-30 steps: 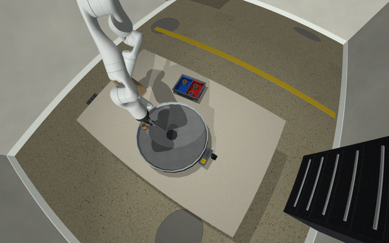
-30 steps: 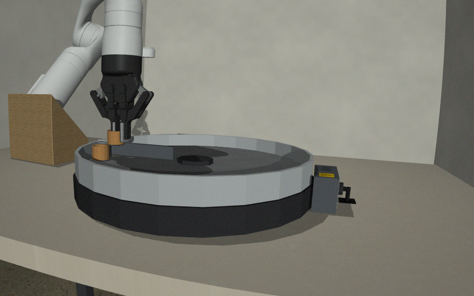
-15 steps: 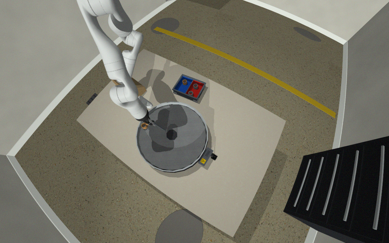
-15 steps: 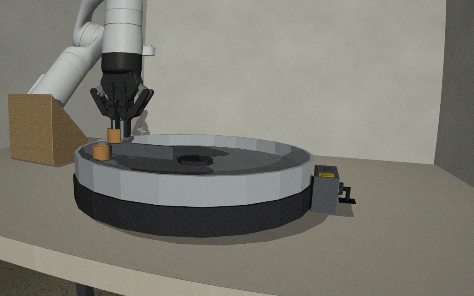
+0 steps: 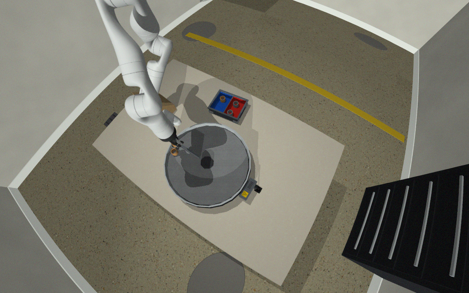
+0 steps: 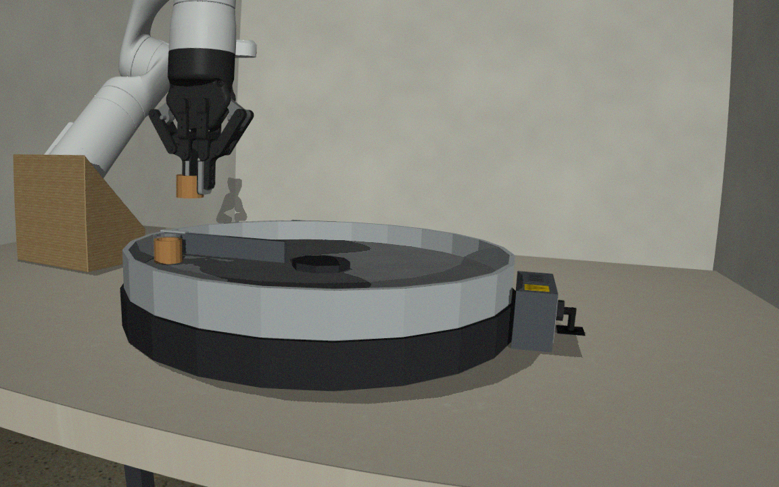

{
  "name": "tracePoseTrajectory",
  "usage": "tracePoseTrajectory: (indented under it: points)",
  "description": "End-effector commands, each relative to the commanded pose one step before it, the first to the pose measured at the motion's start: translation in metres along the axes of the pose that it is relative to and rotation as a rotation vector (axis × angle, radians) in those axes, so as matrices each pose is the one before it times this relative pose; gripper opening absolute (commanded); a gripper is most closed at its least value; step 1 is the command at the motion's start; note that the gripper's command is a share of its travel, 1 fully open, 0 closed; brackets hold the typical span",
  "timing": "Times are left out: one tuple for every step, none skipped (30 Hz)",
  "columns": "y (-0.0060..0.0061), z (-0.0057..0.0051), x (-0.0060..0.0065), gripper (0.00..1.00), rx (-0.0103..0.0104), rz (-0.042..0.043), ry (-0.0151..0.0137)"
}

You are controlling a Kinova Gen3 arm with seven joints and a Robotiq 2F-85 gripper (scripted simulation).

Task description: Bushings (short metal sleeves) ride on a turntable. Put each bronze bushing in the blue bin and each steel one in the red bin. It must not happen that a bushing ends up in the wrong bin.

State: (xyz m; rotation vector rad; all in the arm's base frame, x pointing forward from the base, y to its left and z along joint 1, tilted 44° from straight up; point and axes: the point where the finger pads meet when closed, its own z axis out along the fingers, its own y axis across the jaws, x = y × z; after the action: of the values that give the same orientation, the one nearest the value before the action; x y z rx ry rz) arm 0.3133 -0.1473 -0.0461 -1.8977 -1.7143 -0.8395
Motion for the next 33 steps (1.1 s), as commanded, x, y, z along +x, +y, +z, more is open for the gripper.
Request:
tracePoseTrajectory:
  points:
    - [0.00234, -0.00817, -0.00348, 0.00, -0.01049, 0.00102, -0.01304]
    - [0.00000, 0.00000, 0.00000, 0.00, 0.00000, 0.00000, 0.00000]
    - [0.00000, 0.00000, 0.00000, 0.00, 0.00000, 0.00000, 0.00000]
    - [0.00000, 0.00000, 0.00000, 0.00, 0.00000, 0.00000, 0.00000]
    - [0.00000, 0.00000, 0.00000, 0.00, 0.00000, 0.00000, 0.00000]
    - [0.00000, 0.00000, 0.00000, 0.00, 0.00000, 0.00000, 0.00000]
    - [0.00000, 0.00000, 0.00000, 0.00, 0.00000, 0.00000, 0.00000]
    - [0.00000, 0.00000, 0.00000, 0.00, 0.00000, 0.00000, 0.00000]
    - [0.00000, 0.00000, 0.00000, 0.00, 0.00000, 0.00000, 0.00000]
    - [0.00000, 0.00000, 0.00000, 0.00, 0.00000, 0.00000, 0.00000]
    - [-0.00012, 0.00026, 0.01091, 0.00, 0.00032, -0.00002, 0.00047]
    - [-0.00007, 0.00000, 0.01082, 0.00, -0.00001, 0.00000, -0.00002]
    - [-0.00008, 0.00000, 0.01082, 0.00, -0.00001, 0.00000, -0.00002]
    - [-0.00008, 0.00000, 0.01082, 0.00, -0.00001, 0.00000, -0.00002]
    - [-0.00008, 0.00000, 0.01082, 0.00, -0.00001, 0.00000, -0.00002]
    - [0.00000, 0.00000, 0.00000, 0.00, 0.00000, 0.00000, 0.00000]
    - [0.00000, 0.00000, 0.00000, 0.00, 0.00000, 0.00000, 0.00000]
    - [0.00000, 0.00000, 0.00000, 0.00, 0.00000, 0.00000, 0.00000]
    - [0.00000, 0.00000, 0.00000, 0.00, 0.00000, 0.00000, 0.00000]
    - [0.00000, 0.00000, 0.00000, 0.00, 0.00000, 0.00000, 0.00000]
    - [-0.00008, 0.00000, 0.01082, 0.00, -0.00001, 0.00000, -0.00002]
    - [-0.00008, 0.00000, 0.01082, 0.00, -0.00001, 0.00000, -0.00002]
    - [-0.00008, 0.00000, 0.01082, 0.00, -0.00001, 0.00000, -0.00002]
    - [-0.00008, 0.00000, 0.01082, 0.00, -0.00001, 0.00000, -0.00002]
    - [-0.00008, -0.00001, 0.01082, 0.00, -0.00001, 0.00000, -0.00002]
    - [0.00000, 0.00000, 0.00000, 0.00, 0.00000, 0.00000, 0.00000]
    - [0.00000, 0.00000, 0.00000, 0.00, 0.00000, 0.00000, 0.00000]
    - [0.00000, 0.00000, 0.00000, 0.00, 0.00000, 0.00000, 0.00000]
    - [-0.00008, -0.00001, 0.01082, 0.00, -0.00001, 0.00000, -0.00002]
    - [-0.00008, -0.00001, 0.01082, 0.00, -0.00001, 0.00000, -0.00002]
    - [-0.00008, -0.00001, 0.01082, 0.00, -0.00001, 0.00000, -0.00002]
    - [-0.00008, -0.00001, 0.01082, 0.00, -0.00001, 0.00000, -0.00002]
    - [0.00000, 0.00000, 0.00000, 0.00, 0.00000, 0.00000, 0.00000]
